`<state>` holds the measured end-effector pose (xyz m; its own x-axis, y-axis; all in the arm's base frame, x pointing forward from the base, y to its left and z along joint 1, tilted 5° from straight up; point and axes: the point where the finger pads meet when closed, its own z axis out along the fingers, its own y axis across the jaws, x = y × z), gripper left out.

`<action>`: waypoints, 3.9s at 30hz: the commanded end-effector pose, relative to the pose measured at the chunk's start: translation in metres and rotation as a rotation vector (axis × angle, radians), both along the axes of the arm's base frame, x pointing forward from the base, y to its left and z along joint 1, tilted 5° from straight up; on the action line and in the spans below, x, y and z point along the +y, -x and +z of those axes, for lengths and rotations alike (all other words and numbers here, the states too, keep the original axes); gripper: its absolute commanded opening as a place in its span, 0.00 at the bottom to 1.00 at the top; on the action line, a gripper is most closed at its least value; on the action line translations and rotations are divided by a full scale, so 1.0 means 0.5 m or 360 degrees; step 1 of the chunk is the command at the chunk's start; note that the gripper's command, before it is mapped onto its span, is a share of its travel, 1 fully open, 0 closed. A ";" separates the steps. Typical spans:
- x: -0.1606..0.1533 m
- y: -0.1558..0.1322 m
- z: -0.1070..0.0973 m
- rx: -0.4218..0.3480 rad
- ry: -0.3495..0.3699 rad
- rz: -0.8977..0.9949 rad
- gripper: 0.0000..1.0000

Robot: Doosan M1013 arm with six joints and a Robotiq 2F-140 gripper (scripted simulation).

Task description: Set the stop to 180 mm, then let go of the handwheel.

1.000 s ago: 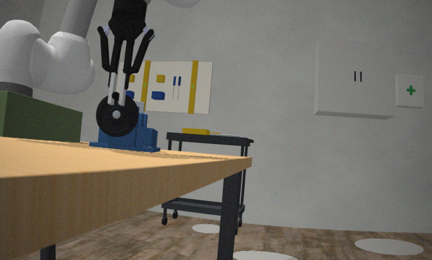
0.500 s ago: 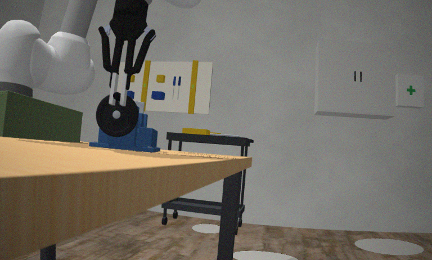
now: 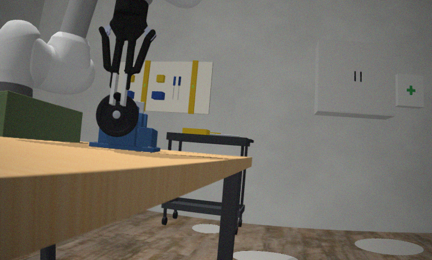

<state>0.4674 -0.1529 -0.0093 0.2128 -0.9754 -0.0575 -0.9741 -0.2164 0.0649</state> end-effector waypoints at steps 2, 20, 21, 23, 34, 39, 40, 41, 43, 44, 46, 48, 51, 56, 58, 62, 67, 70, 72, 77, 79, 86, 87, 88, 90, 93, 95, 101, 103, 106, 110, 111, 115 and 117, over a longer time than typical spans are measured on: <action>0.000 -0.001 0.000 -0.0001 0.0000 0.0000 0.04; 0.000 -0.001 0.000 -0.0001 0.0000 0.0000 0.04; 0.000 -0.001 0.000 -0.0001 0.0000 0.0000 0.04; 0.000 -0.001 0.000 -0.0001 0.0000 0.0000 0.04; 0.000 -0.002 -0.001 -0.0001 0.0000 0.0000 0.04; 0.001 -0.003 -0.001 -0.0001 0.0000 0.0000 0.04; 0.001 -0.003 -0.001 -0.0001 0.0000 0.0000 0.04; 0.001 -0.003 -0.001 -0.0001 0.0000 0.0000 0.04; 0.001 -0.004 -0.002 -0.0001 0.0000 0.0000 0.04; 0.001 -0.005 -0.002 -0.0001 0.0000 0.0000 0.04; 0.001 -0.005 -0.002 -0.0001 0.0000 0.0000 0.04; 0.001 -0.005 -0.002 -0.0001 0.0000 0.0000 0.04; 0.002 -0.007 -0.003 -0.0001 0.0000 0.0000 0.04; 0.003 -0.010 -0.004 -0.0001 0.0000 0.0000 0.04; 0.003 -0.012 -0.005 -0.0001 0.0000 0.0000 0.04; 0.004 -0.015 -0.006 -0.0001 0.0000 0.0000 0.04; 0.004 -0.017 -0.008 -0.0001 0.0000 0.0000 0.04; 0.005 -0.020 -0.010 -0.0001 0.0000 0.0000 0.04; 0.006 -0.022 -0.011 -0.0001 0.0000 0.0000 0.04; 0.007 -0.027 -0.015 -0.0001 0.0000 0.0000 0.04; 0.008 -0.029 -0.017 -0.0001 0.0000 0.0000 0.04; 0.009 -0.035 -0.023 -0.0001 0.0000 0.0000 0.04; 0.009 -0.036 -0.024 -0.0001 0.0000 0.0000 0.04; 0.010 -0.037 -0.025 -0.0001 0.0000 0.0000 0.04; 0.010 -0.039 -0.028 -0.0001 0.0000 0.0000 0.04; 0.011 -0.042 -0.033 -0.0001 0.0000 0.0000 0.04; 0.012 -0.043 -0.036 -0.0001 0.0000 0.0000 0.04; 0.013 -0.047 -0.044 -0.0001 0.0000 0.0000 0.04; 0.013 -0.048 -0.048 -0.0001 0.0000 0.0000 0.04; 0.014 -0.050 -0.056 -0.0001 0.0000 0.0000 0.04; 0.015 -0.051 -0.066 -0.0001 0.0000 0.0000 0.04; 0.015 -0.051 -0.069 -0.0001 0.0000 0.0000 0.04; 0.016 -0.050 -0.079 -0.0001 0.0000 0.0000 0.04; 0.016 -0.049 -0.083 -0.0001 0.0000 0.0000 0.04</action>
